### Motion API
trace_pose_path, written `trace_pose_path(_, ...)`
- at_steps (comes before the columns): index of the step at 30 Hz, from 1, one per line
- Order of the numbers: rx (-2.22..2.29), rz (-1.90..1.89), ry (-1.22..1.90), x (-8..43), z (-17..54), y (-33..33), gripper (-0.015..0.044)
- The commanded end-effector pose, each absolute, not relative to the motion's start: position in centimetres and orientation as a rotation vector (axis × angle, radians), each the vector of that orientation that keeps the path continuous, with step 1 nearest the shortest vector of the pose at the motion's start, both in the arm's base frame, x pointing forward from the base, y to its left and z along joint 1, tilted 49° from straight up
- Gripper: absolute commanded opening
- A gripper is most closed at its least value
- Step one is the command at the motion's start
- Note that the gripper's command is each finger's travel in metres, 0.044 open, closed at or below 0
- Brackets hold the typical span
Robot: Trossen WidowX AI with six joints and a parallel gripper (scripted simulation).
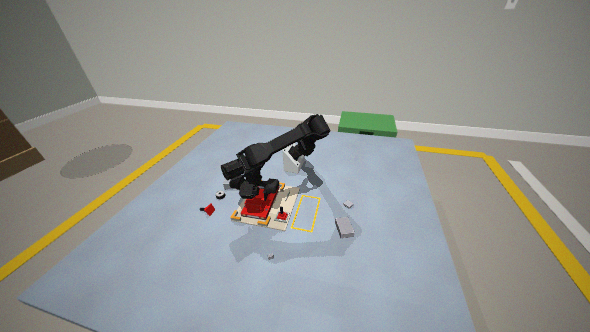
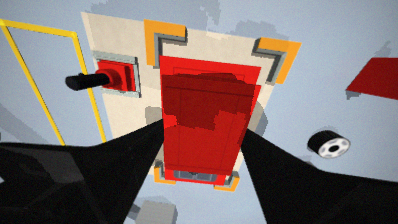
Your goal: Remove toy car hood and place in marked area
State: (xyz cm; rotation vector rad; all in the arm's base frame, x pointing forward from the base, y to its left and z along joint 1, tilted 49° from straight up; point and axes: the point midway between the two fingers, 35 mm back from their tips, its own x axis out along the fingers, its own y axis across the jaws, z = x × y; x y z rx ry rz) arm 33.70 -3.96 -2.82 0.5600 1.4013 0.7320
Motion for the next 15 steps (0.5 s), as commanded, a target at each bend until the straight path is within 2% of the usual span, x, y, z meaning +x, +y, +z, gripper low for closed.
trace_pose_path(1,0.552,0.733,1.4,33.8,-2.5,-4.2,0.0)
trace_pose_path(15,0.551,0.731,1.401,33.7,0.5,-7.6,0.0)
